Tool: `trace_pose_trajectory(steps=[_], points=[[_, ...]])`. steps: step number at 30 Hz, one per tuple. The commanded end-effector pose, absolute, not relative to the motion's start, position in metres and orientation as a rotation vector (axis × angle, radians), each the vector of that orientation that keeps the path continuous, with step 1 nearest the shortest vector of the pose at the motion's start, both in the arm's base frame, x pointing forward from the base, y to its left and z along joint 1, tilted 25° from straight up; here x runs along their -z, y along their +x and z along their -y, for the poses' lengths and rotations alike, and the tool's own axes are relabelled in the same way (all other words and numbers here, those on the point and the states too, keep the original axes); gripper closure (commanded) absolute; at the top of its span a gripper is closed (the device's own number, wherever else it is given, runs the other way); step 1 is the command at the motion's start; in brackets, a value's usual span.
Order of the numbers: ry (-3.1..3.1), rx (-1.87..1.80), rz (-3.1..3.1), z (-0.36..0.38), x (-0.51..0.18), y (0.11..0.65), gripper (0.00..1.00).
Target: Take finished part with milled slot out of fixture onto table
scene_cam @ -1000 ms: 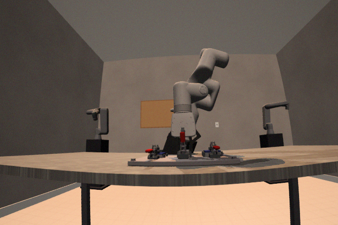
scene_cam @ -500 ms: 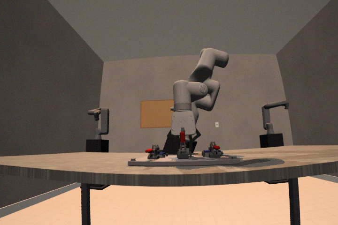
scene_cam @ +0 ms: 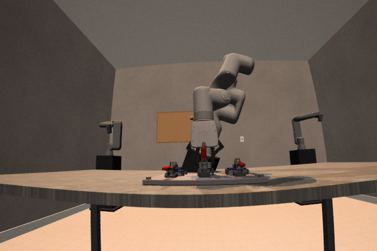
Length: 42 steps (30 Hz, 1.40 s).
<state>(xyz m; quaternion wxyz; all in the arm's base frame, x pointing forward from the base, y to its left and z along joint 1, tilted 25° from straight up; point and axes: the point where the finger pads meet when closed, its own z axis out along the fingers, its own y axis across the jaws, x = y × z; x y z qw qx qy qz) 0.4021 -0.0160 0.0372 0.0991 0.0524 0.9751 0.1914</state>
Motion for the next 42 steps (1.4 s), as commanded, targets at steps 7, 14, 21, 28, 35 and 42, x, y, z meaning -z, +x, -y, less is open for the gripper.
trace_pose_trajectory(steps=[7,14,21,28,35,42], points=[[0.155,-0.564,-2.881,0.020,-0.047,0.401,1.00],[0.155,-0.564,-2.881,0.021,-0.051,0.400,1.00],[0.155,-0.564,-2.881,0.023,-0.053,0.400,1.00],[0.155,-0.564,-2.881,0.023,-0.054,0.400,1.00],[0.155,-0.564,-2.881,0.023,-0.055,0.399,1.00],[0.155,-0.564,-2.881,0.026,-0.063,0.395,1.00]])
